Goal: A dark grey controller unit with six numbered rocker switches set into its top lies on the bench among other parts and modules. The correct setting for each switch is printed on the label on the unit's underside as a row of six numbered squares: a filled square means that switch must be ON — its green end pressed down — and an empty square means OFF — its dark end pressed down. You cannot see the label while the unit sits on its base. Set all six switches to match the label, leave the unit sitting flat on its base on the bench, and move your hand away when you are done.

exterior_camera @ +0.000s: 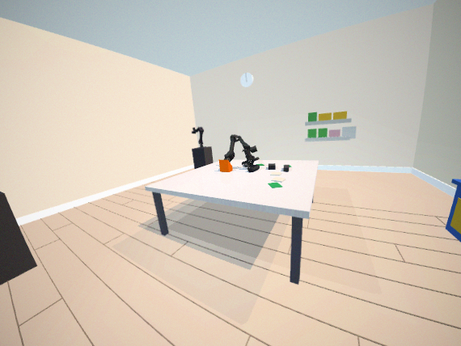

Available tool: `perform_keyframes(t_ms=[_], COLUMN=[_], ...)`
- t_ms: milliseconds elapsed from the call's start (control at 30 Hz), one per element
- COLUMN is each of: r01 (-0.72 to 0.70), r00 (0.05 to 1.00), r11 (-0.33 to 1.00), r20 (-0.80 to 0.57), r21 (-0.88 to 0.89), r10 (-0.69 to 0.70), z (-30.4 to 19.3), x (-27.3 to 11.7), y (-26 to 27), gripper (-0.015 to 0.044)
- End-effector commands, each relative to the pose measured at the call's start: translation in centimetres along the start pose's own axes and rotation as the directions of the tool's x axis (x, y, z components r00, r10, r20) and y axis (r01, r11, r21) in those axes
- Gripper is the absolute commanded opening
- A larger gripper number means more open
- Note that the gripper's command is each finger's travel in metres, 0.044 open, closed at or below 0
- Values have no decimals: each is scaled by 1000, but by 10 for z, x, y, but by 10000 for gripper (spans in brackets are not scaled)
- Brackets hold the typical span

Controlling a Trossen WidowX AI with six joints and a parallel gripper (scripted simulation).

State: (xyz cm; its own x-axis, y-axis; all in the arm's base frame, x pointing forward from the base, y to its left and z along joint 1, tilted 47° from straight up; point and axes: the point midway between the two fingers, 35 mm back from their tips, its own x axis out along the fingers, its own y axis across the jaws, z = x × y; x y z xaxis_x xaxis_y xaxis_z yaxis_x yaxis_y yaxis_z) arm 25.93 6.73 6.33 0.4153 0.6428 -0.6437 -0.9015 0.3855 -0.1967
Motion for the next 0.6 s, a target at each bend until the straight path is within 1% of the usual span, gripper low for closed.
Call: perform_keyframes(t_ms=[0, 567], r01=[2, 3], r00=[1000, 1000], r11=[1000, 1000], r20=[-4, -4], r21=[0, -1], r10=[-2, -3], z=[0, 0], x=[2, 8], y=[-7, -28], gripper=[0, 0])
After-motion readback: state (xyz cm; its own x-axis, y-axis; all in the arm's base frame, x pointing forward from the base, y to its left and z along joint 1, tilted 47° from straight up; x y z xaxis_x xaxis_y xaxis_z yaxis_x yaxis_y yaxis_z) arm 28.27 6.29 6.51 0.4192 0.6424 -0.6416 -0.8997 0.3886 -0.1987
